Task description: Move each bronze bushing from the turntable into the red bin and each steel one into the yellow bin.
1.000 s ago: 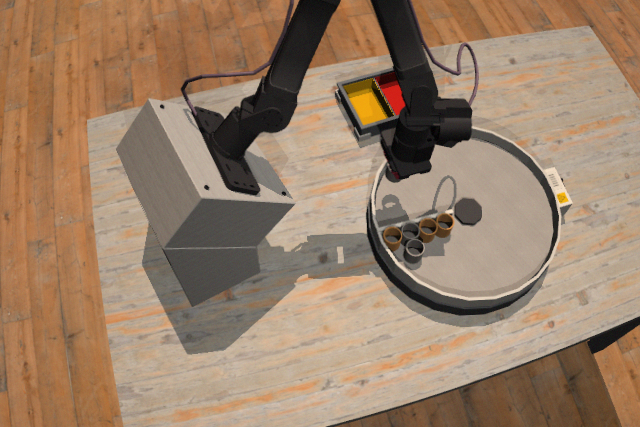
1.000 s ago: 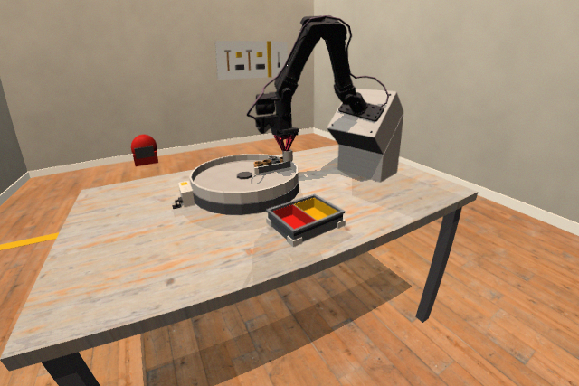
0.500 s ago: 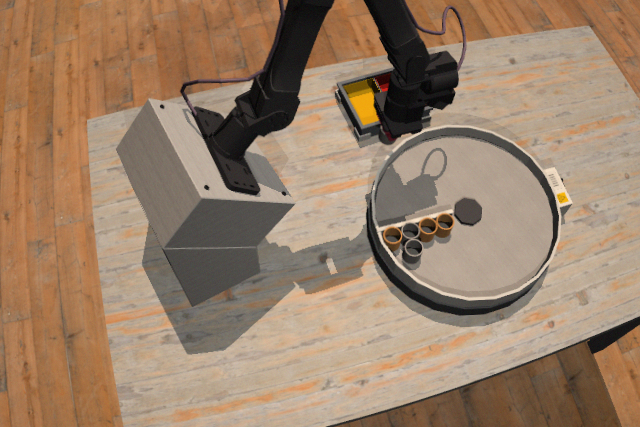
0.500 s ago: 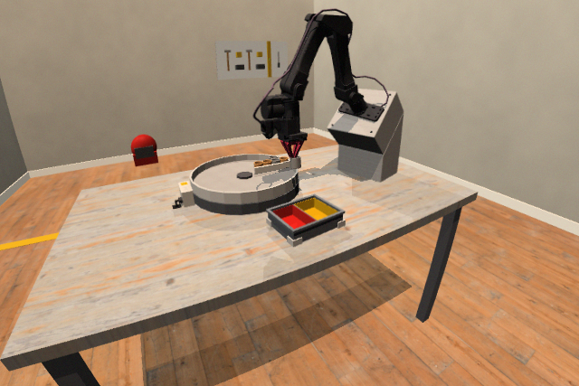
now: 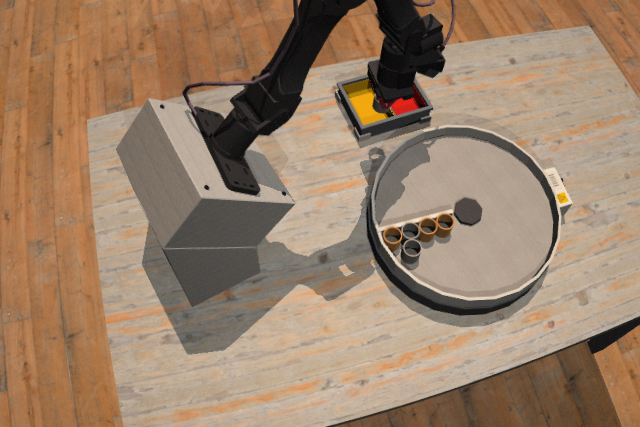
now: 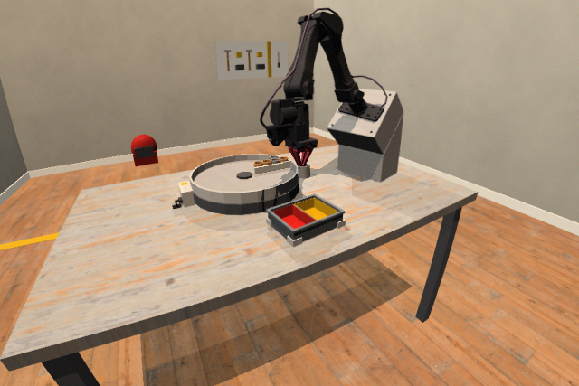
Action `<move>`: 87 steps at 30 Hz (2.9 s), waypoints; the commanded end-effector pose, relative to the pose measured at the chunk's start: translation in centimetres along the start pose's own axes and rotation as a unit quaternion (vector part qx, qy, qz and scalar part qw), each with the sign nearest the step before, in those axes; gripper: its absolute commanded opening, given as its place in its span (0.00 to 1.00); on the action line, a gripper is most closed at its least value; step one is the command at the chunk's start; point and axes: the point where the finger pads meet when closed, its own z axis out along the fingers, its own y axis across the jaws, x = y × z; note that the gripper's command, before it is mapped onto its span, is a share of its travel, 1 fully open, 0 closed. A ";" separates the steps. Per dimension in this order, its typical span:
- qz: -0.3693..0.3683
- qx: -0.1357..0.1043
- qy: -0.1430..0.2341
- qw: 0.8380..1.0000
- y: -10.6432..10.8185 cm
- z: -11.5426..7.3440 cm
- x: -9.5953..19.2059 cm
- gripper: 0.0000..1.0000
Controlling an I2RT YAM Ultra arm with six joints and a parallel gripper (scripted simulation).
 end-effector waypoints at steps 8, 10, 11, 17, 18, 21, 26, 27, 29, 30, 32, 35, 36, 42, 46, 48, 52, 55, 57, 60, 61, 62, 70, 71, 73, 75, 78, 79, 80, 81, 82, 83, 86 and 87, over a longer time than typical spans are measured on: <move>0.017 0.020 -0.009 1.000 5.0 -0.3 -1.9 0.00; 0.017 0.020 -0.009 1.000 5.9 -0.2 -2.0 0.00; 0.017 0.020 -0.009 1.000 6.2 -0.2 -2.1 0.00; 0.017 0.020 -0.009 1.000 7.3 -0.2 -2.3 0.00; 0.017 0.020 -0.009 1.000 7.5 -0.2 -2.4 0.00; 0.019 0.015 -0.018 1.000 8.0 -0.8 -2.9 0.00; 0.018 0.017 -0.014 1.000 8.3 -0.5 -2.7 0.00; 0.019 0.015 -0.018 1.000 8.4 -0.8 -2.9 0.00; 0.019 0.015 -0.018 1.000 8.4 -0.9 -3.0 0.00; 0.019 0.015 -0.018 1.000 8.4 -0.9 -3.0 0.00; 0.019 0.011 -0.024 0.999 8.5 -0.9 -3.3 0.00; 0.019 0.011 -0.025 0.999 8.6 -0.9 -3.3 0.00; 0.019 0.011 -0.025 0.999 8.6 -0.9 -3.3 0.00; 0.019 0.011 -0.025 0.999 8.6 -0.9 -3.3 0.00; 0.019 0.011 -0.025 0.999 8.6 -0.9 -3.3 0.00; 0.019 0.011 -0.025 0.999 8.6 -0.9 -3.3 0.00; 0.019 0.011 -0.025 0.999 8.6 -0.9 -3.3 0.00; 0.019 0.011 -0.025 0.999 8.6 -0.9 -3.3 0.00; 0.019 0.011 -0.025 0.999 8.6 -0.9 -3.3 0.00; 0.019 0.011 -0.025 0.999 8.6 -0.9 -3.3 0.00; 0.019 0.011 -0.025 0.999 8.6 -0.9 -3.3 0.00; 0.019 0.011 -0.025 0.999 8.6 -0.9 -3.3 0.00; 0.017 0.019 -0.010 1.000 8.6 -0.2 -2.6 0.00; 0.017 0.019 -0.010 1.000 8.7 -0.2 -2.6 0.00; 0.020 0.013 -0.021 0.999 8.9 -1.1 -3.2 0.00; 0.022 0.010 -0.026 0.999 9.2 -1.0 -3.4 0.00; 0.020 0.009 -0.027 0.999 9.2 -1.0 -3.5 0.00; 0.020 0.009 -0.027 0.999 9.2 -1.0 -3.5 0.00; 0.020 0.009 -0.027 0.999 9.2 -1.0 -3.5 0.00; 0.020 0.009 -0.027 0.999 9.2 -1.0 -3.5 0.00; 0.020 0.009 -0.027 0.999 9.2 -1.0 -3.5 0.00; 0.020 0.009 -0.027 0.999 9.2 -1.0 -3.5 0.00; 0.020 0.009 -0.027 0.999 9.2 -1.0 -3.5 0.00; 0.020 0.009 -0.027 0.999 9.2 -1.0 -3.5 0.00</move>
